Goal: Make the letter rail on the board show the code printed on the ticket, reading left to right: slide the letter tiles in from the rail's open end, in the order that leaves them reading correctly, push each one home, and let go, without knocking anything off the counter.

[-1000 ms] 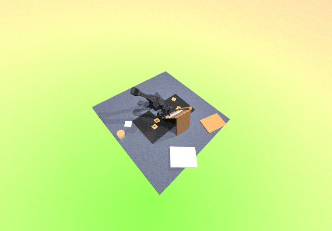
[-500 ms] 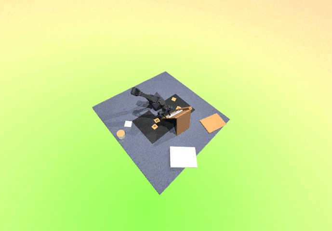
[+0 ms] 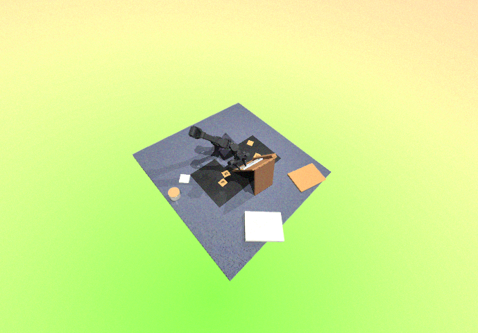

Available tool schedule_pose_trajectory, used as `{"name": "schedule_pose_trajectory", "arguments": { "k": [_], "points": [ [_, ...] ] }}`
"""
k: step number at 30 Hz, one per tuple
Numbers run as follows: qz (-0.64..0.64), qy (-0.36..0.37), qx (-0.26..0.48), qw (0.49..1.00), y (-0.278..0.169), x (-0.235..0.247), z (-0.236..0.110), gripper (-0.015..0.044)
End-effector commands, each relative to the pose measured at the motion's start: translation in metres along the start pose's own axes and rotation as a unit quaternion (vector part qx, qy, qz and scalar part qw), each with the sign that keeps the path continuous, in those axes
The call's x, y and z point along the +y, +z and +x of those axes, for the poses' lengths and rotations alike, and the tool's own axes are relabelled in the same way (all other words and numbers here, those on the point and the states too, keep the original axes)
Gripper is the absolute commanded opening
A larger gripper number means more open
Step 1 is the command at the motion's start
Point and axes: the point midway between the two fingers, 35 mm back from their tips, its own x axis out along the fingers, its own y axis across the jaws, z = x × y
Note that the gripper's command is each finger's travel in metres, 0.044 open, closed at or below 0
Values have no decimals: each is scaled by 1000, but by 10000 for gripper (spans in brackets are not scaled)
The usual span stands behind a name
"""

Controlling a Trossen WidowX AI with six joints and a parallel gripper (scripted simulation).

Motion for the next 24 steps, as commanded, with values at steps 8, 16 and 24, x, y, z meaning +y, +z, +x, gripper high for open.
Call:
{"name": "schedule_pose_trajectory", "arguments": {
  "k": [8, 16, 24],
  "points": [
    [2, -2, 1, 1000, 0, 4, 0, 0],
    [2, -2, 1, 1000, 0, 9, 0, 0],
    [2, -2, 1, 1000, 0, 13, 0, 0]
  ]
}}
